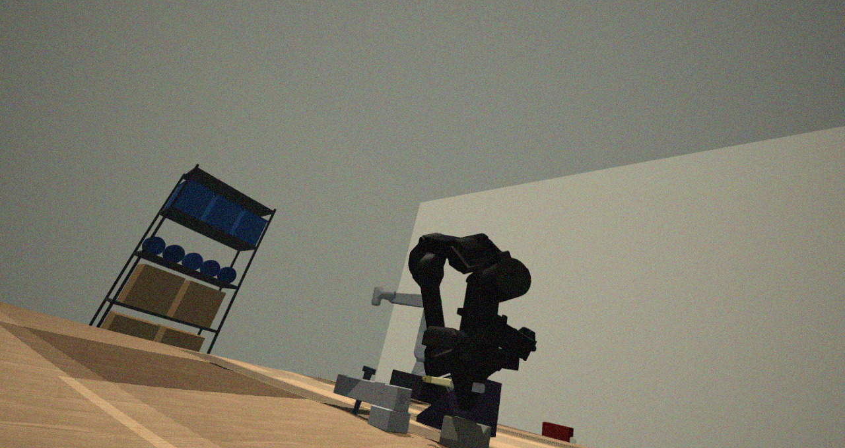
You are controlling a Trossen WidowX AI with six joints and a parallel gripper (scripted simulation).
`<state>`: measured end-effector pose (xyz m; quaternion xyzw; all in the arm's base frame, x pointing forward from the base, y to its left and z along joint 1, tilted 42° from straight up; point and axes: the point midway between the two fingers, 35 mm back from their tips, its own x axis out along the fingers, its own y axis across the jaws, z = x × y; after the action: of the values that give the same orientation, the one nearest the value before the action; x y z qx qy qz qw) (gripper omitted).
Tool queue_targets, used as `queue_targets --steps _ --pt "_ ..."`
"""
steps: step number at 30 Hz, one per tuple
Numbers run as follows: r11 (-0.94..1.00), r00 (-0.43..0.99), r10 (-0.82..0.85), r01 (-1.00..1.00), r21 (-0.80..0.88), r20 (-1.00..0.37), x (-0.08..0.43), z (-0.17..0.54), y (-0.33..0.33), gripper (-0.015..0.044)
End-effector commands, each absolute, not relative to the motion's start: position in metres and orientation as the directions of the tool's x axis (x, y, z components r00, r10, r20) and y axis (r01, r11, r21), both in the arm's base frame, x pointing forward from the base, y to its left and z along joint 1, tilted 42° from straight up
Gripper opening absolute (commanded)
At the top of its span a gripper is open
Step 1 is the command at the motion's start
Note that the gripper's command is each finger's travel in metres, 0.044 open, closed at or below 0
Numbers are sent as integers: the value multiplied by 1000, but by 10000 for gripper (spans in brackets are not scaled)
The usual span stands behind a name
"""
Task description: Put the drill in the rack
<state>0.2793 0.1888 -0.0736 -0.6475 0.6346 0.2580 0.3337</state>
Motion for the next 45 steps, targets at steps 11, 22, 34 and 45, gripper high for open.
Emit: queue_targets --steps 11,22,34,45 --pt "30 63 -646 -994 -108 -761 257 -81 191 0" --pt "30 62 -645 -994 -107 -761 239 -87 195 0" --pt "30 61 -645 -994 -106 -762 221 -92 199 0" --pt "30 62 -645 -994 -106 -761 223 -109 185 0"
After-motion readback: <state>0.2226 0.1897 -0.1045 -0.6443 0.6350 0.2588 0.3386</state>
